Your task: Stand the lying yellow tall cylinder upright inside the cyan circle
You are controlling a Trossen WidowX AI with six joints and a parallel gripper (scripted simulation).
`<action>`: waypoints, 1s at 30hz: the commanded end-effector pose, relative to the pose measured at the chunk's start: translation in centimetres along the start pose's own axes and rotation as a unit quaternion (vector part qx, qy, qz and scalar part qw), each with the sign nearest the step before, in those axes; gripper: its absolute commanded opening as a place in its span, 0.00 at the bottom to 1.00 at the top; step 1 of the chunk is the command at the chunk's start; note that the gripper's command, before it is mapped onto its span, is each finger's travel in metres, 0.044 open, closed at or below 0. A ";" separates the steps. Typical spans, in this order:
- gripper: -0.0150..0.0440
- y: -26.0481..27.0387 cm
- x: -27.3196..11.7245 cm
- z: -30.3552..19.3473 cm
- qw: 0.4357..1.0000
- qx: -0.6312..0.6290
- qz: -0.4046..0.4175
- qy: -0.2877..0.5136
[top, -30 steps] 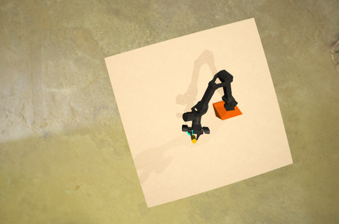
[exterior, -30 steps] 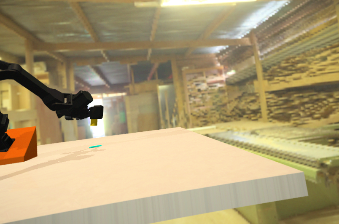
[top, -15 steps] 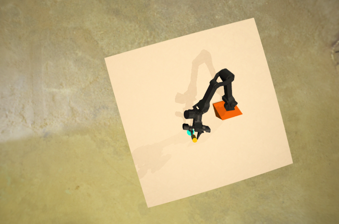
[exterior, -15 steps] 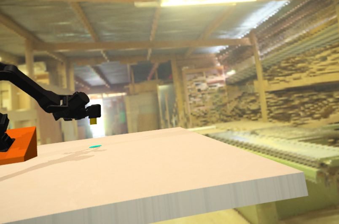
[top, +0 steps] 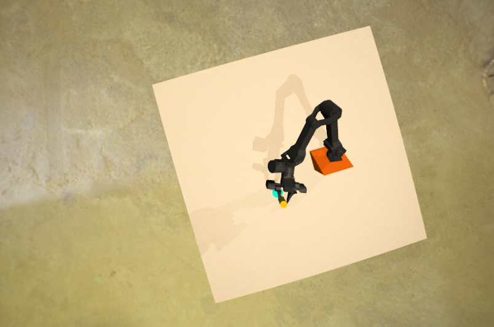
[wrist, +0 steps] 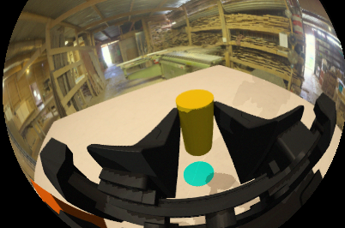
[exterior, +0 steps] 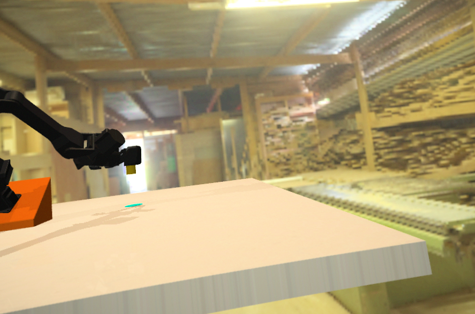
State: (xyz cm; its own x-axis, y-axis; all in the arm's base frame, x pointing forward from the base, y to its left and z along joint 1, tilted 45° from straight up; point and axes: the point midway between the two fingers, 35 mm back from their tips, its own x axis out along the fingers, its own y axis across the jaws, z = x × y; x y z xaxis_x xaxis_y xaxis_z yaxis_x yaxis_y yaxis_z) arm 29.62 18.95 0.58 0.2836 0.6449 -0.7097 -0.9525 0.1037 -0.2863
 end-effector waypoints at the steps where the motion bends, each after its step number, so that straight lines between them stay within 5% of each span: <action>1: 0.43 -0.1 0.2 -1.1 1.000 -0.002 0.002 0.000; 30: 0.43 0.1 1.1 -10.7 1.000 0.002 0.000 0.006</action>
State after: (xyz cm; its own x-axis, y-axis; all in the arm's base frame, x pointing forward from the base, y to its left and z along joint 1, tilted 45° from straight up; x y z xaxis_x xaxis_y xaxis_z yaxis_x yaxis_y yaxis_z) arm 30.96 11.57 -6.95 0.2855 0.6308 -0.7215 -0.9539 0.1144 -0.2775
